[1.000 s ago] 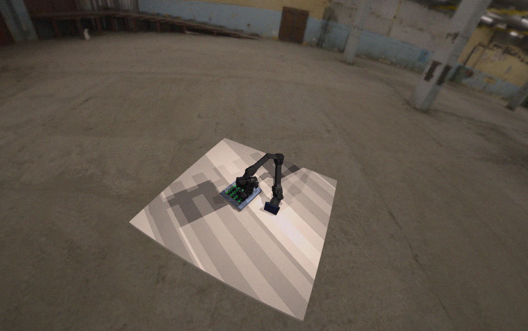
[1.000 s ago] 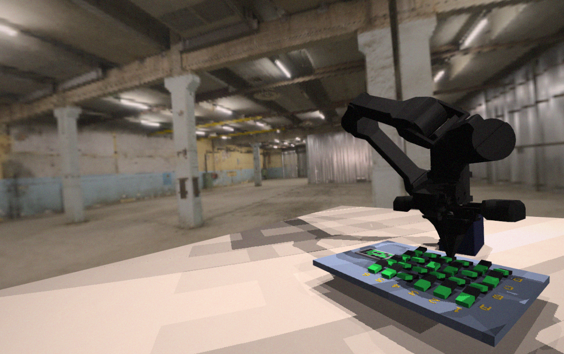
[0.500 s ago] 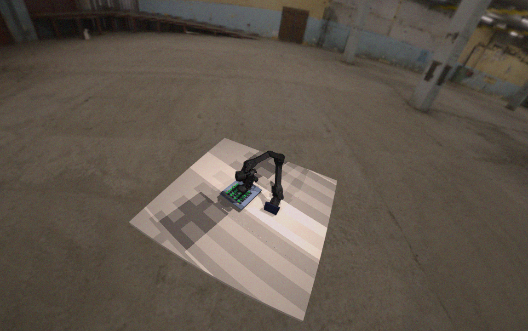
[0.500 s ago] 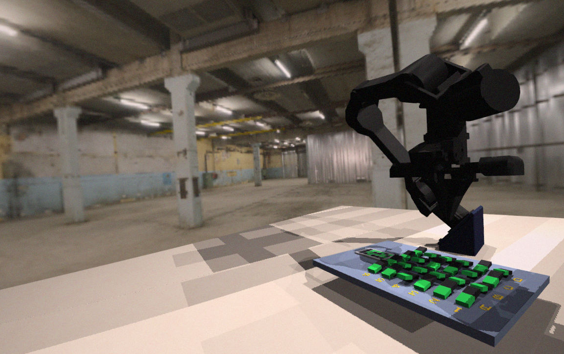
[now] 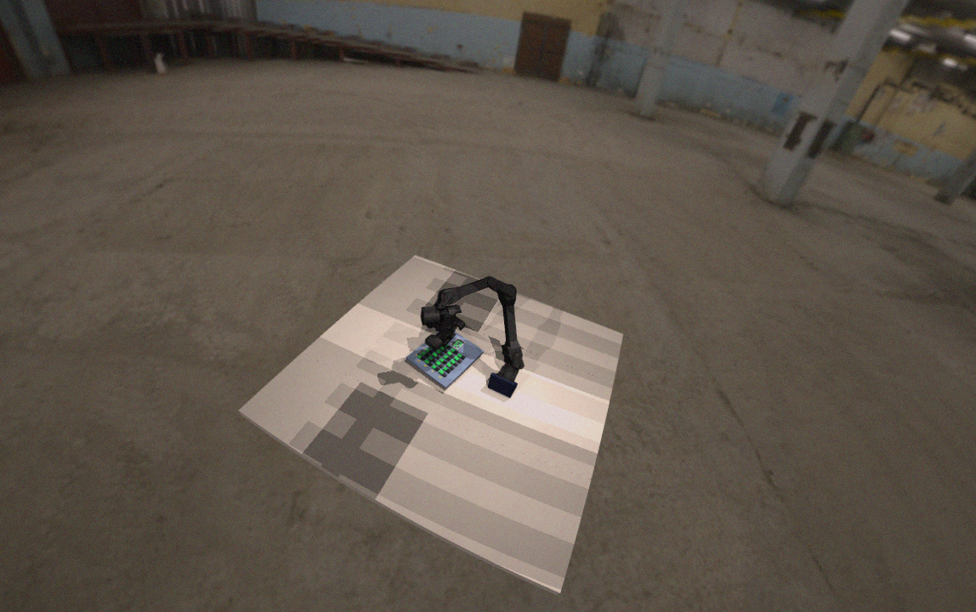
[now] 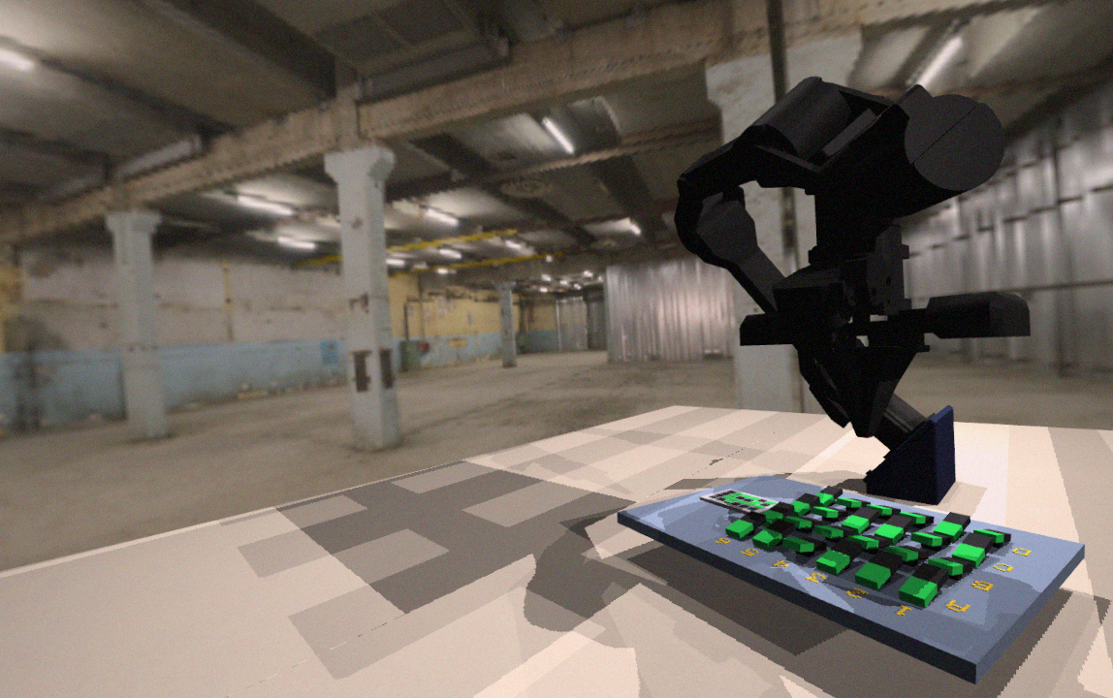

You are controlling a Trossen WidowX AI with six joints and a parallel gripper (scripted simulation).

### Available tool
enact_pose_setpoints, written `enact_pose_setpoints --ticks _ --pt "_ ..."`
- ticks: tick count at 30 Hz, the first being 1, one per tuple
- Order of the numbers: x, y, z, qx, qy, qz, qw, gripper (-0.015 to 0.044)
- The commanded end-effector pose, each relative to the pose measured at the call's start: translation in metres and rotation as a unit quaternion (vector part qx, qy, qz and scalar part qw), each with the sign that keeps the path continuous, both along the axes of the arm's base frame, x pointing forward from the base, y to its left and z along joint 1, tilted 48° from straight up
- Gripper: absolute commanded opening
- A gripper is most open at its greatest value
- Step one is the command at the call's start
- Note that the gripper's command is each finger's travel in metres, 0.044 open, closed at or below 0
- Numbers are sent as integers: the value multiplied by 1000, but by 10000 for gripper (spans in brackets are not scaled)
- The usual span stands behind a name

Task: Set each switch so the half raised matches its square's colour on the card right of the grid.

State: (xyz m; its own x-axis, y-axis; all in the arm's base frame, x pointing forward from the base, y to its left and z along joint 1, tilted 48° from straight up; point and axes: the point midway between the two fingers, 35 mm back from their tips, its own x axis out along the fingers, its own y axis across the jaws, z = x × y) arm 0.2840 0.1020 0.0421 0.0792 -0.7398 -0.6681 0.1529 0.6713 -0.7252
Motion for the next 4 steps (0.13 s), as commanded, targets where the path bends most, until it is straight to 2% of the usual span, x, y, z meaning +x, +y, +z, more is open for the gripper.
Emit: enact_pose_setpoints --ticks 1,4 --pt "2 0 1 -2 -1 3 1000 0" --pt "2 0 1 -2 -1 3 1000 0"
